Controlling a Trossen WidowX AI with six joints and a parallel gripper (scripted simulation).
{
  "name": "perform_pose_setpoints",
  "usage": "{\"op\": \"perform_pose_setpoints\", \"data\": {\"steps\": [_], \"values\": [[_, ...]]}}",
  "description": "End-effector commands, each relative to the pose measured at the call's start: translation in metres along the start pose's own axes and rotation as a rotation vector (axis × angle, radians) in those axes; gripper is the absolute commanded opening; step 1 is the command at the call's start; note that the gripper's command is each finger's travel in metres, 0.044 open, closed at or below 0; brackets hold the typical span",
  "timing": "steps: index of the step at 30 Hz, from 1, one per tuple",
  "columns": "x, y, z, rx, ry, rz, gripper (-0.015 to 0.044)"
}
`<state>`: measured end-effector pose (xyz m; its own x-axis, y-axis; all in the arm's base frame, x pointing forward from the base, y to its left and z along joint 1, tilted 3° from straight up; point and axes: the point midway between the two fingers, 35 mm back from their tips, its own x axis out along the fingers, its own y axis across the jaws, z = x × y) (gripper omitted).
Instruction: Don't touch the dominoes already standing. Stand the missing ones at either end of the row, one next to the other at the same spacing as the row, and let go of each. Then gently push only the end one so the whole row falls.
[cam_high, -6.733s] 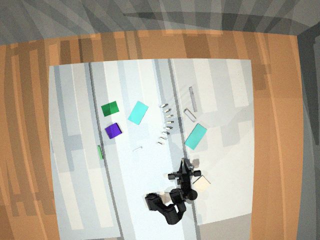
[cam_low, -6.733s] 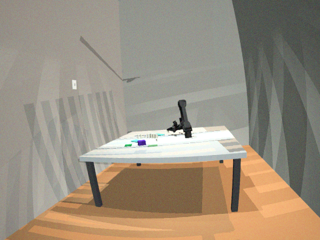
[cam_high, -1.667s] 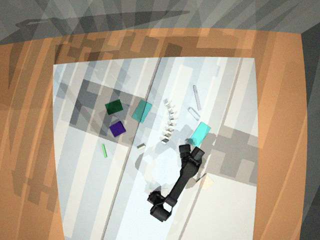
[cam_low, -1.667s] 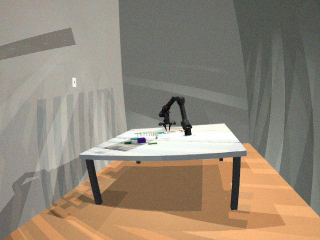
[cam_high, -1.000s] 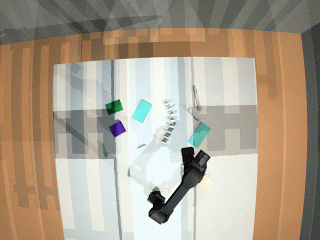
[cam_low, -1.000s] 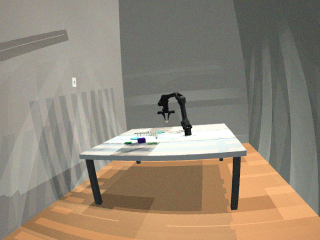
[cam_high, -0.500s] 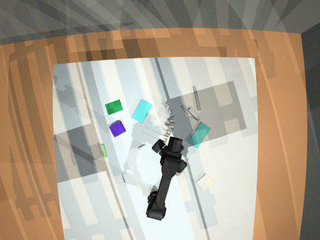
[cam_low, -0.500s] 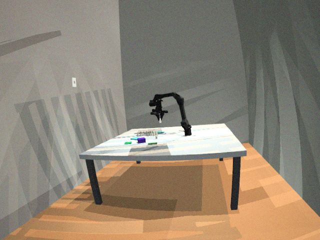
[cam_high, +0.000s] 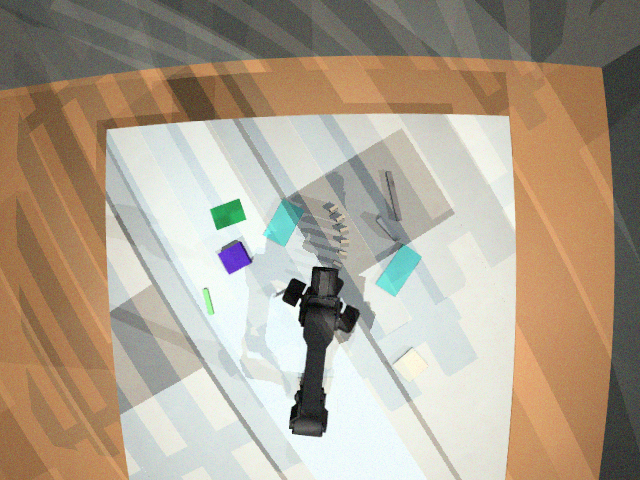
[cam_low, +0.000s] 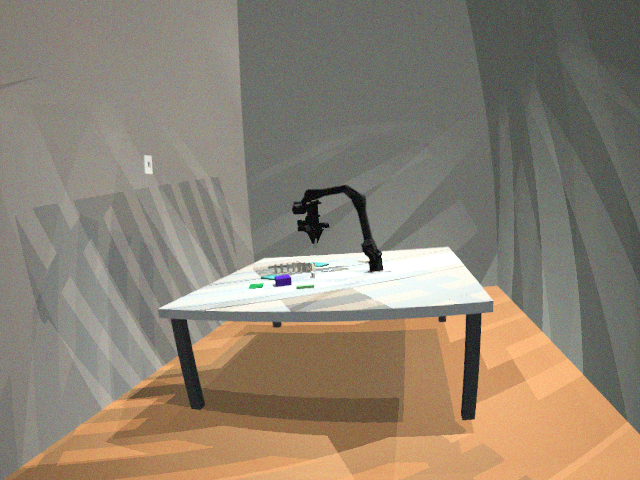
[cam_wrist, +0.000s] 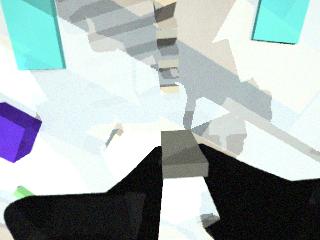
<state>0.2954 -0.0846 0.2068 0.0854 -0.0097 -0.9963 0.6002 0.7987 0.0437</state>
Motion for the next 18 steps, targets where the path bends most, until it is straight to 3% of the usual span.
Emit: {"op": "perform_pose_setpoints", "data": {"steps": [1, 18], "values": [[0.016, 0.000, 0.001, -0.009, 0.010, -0.009, 0.0107], [0.085, 0.001, 0.003, -0.009, 0.010, -0.009, 0.0107]]}}
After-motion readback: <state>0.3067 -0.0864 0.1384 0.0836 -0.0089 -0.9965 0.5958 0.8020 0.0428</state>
